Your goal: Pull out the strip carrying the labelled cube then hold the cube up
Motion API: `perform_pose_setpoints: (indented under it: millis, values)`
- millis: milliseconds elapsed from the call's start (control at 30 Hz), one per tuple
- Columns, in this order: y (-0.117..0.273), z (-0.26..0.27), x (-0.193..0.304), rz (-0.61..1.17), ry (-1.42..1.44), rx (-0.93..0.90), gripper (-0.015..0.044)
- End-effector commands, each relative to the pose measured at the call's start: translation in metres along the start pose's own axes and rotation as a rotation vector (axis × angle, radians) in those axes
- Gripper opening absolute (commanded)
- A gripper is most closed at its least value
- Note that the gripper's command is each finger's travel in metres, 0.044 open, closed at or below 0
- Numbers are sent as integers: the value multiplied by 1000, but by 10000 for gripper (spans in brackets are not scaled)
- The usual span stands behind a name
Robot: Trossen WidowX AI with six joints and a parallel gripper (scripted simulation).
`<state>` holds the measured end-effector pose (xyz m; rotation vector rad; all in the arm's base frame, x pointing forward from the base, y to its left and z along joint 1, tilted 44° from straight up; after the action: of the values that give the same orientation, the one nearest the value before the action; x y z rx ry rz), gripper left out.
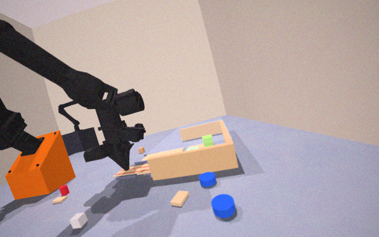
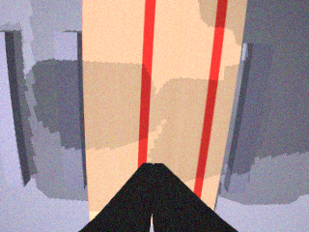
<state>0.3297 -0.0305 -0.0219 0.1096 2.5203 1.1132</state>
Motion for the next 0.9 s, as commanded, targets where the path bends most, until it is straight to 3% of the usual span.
perform_pose_setpoints:
  millis: [0, 867]
  values:
    - [-5, -4, 12, 19, 2, 11, 0]
    - [-5, -14, 49, 20, 3, 11, 0]
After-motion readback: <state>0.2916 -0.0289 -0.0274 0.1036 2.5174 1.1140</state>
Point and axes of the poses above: the point midway between the two fingers, 35 mm back from their tips, its own y axis back along the fingers, its own z axis across the jaws, x = y × z, the point moved 5 cm from there along y, back along the fingers, and after that the axes turned 15 degrees about -y, right-handed, at the moved point
